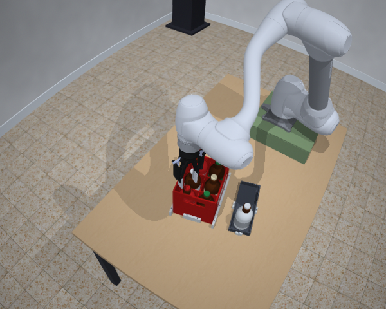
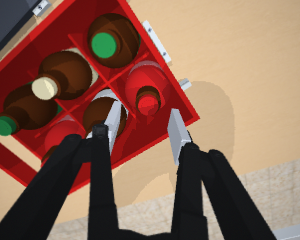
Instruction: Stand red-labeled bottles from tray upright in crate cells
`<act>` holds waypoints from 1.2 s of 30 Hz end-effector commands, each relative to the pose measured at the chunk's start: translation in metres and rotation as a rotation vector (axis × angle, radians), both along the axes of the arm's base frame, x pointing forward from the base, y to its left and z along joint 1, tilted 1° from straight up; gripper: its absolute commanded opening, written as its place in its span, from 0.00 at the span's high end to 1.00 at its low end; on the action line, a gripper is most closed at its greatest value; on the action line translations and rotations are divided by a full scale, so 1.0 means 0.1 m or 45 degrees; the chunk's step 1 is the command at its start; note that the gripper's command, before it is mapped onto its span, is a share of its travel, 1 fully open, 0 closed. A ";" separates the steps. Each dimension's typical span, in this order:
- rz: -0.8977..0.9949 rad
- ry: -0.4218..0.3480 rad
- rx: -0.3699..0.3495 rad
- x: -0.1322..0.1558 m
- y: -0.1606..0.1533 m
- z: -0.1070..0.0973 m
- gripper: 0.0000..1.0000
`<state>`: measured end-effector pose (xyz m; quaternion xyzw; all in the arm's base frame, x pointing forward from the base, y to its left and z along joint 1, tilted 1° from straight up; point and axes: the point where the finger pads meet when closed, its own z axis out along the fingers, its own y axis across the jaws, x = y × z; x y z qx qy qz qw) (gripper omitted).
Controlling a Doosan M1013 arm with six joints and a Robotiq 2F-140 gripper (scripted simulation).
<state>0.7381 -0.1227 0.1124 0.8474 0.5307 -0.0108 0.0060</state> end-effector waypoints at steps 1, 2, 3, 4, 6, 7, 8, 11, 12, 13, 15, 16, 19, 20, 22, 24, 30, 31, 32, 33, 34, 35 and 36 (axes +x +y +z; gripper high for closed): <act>0.000 0.000 0.000 0.00 0.00 0.07 0.62; 0.000 0.000 0.000 0.00 0.00 0.10 0.62; 0.000 0.000 0.000 0.00 0.00 0.12 0.62; 0.000 0.000 0.000 0.00 0.00 0.12 0.62; 0.000 0.000 0.000 0.00 0.00 0.15 0.62; 0.000 0.000 0.000 0.00 0.00 0.17 0.62; 0.000 0.000 0.000 0.00 0.00 0.20 0.62; 0.000 0.000 0.000 0.00 0.01 0.26 0.62; 0.000 0.000 0.000 0.00 0.01 0.28 0.62; 0.000 0.000 0.000 0.00 0.01 0.30 0.62; 0.000 0.000 0.000 0.00 0.01 0.33 0.62; 0.000 0.000 0.000 0.00 0.01 0.34 0.62; 0.000 0.000 0.000 0.00 0.01 0.38 0.62; 0.000 0.000 0.000 0.00 0.01 0.38 0.62; 0.000 0.000 0.000 0.00 0.01 0.38 0.62; 0.000 0.000 0.000 0.00 0.01 0.40 0.62; 0.000 0.000 0.000 0.00 0.01 0.41 0.62; 0.000 0.000 0.000 0.00 0.01 0.41 0.62; 0.000 0.000 0.000 0.00 0.01 0.41 0.62; 0.000 0.000 0.000 0.00 0.01 0.41 1.00; 0.000 0.000 0.000 0.00 0.01 0.41 1.00; 0.000 0.000 0.000 0.00 0.01 0.41 1.00; 0.000 0.000 0.000 0.00 0.01 0.41 1.00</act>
